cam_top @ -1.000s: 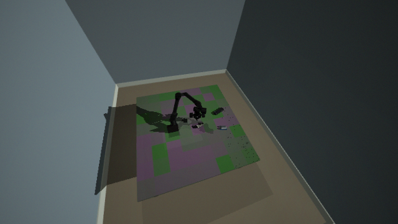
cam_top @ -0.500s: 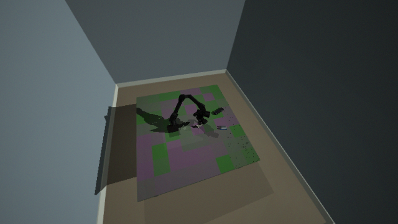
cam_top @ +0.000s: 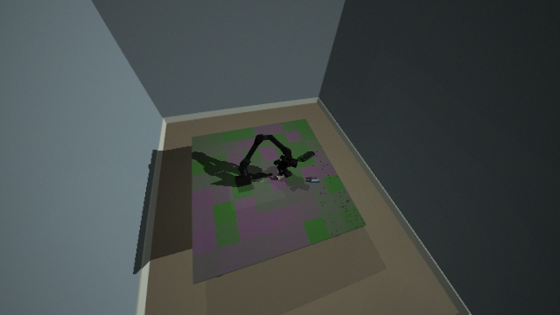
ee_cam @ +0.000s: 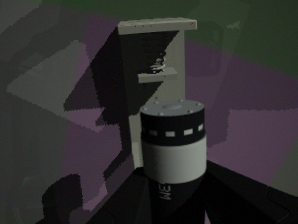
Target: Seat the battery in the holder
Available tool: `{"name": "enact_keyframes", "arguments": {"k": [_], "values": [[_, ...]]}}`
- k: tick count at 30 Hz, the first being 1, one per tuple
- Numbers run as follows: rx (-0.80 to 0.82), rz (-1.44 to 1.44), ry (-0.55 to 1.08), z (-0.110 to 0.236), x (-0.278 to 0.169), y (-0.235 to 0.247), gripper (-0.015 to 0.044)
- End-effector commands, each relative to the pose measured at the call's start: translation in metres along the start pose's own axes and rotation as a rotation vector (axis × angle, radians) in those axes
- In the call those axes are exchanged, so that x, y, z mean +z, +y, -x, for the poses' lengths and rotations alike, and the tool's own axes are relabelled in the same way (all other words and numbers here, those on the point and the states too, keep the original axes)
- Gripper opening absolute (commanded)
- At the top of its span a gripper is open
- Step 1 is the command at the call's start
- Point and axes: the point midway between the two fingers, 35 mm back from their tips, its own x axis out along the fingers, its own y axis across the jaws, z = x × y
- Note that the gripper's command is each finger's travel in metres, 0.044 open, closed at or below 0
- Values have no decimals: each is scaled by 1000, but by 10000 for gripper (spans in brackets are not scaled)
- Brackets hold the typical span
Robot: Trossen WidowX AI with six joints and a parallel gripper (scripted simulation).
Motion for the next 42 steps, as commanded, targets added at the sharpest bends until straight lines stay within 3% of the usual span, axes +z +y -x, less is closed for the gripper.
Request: {"name": "enact_keyframes", "arguments": {"k": [1, 42], "values": [[1, 1, 83, -14, -1, 0, 73], [7, 9, 358, -31, 12, 1, 73]]}}
